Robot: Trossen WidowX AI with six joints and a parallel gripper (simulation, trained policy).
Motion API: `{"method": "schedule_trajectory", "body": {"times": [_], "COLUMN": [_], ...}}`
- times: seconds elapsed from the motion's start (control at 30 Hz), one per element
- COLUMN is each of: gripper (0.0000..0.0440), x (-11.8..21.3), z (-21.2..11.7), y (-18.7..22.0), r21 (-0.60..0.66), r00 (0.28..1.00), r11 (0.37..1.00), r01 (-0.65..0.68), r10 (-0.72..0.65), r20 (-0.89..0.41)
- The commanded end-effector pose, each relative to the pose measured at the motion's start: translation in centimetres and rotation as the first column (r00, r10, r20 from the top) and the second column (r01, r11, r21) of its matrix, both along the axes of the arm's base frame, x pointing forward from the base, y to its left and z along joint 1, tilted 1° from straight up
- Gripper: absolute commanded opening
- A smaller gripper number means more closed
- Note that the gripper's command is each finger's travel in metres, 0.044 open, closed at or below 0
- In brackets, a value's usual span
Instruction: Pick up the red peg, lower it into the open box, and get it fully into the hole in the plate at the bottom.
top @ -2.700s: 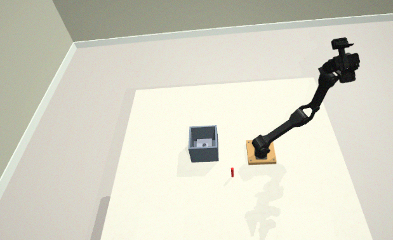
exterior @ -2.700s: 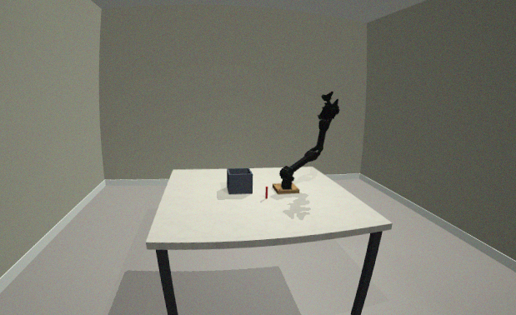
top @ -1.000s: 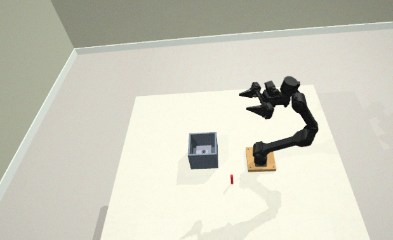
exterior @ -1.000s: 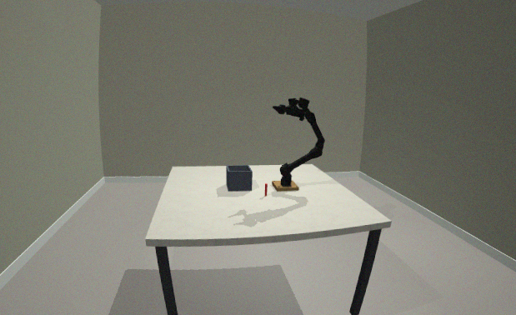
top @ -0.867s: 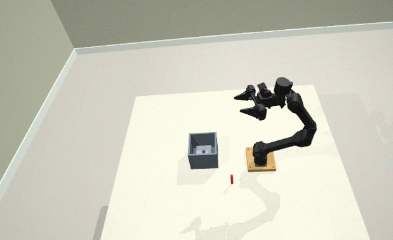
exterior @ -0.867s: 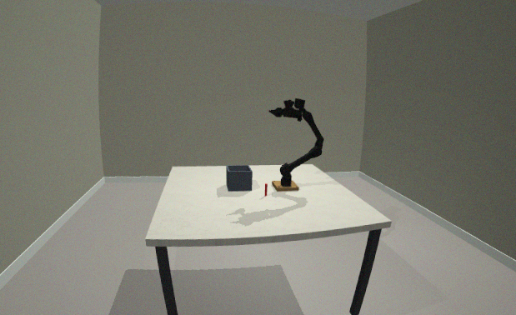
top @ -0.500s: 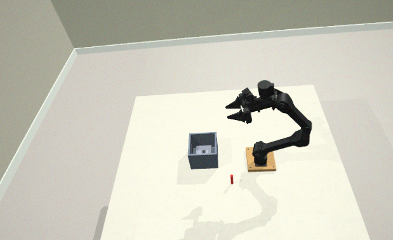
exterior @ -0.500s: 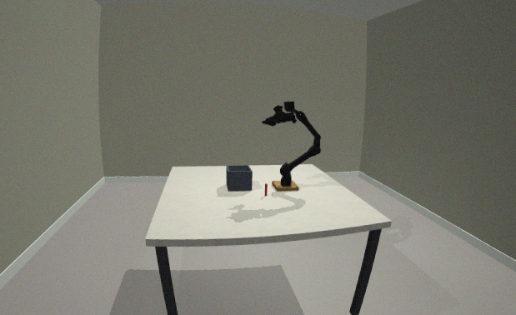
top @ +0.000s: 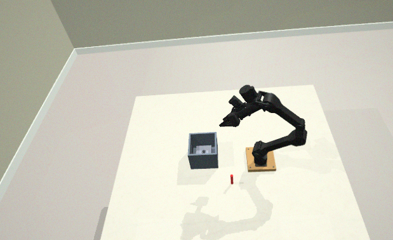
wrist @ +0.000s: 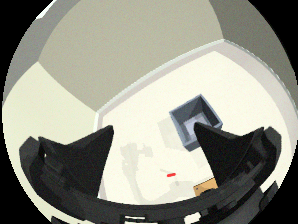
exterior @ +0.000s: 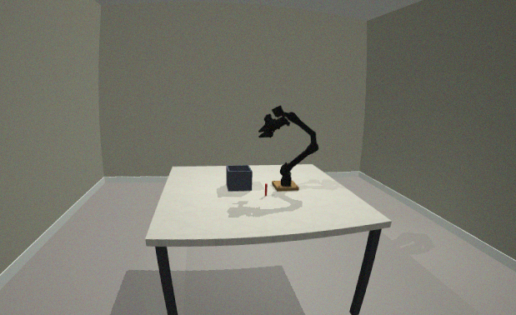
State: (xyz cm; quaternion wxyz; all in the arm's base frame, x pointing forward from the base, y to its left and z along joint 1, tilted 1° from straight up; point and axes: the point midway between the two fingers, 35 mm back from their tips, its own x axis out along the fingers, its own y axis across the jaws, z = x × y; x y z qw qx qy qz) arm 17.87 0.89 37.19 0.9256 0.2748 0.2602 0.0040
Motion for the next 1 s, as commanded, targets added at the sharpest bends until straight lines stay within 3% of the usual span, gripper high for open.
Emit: {"method": "schedule_trajectory", "body": {"times": [0.0,0.47,0.97], "gripper": [0.0440,0.0440,0.0440], "x": [0.4,2.2,3.0], "z": [-1.7,-6.7,-10.6], "y": [0.0,2.2,6.2], "r21": [0.063,0.259,0.328], "r00": [0.996,0.925,0.788], "r11": [0.998,0.963,0.925], "r01": [0.019,0.070,0.190], "r10": [-0.013,0.034,0.056], "r20": [-0.083,-0.379,-0.613]}}
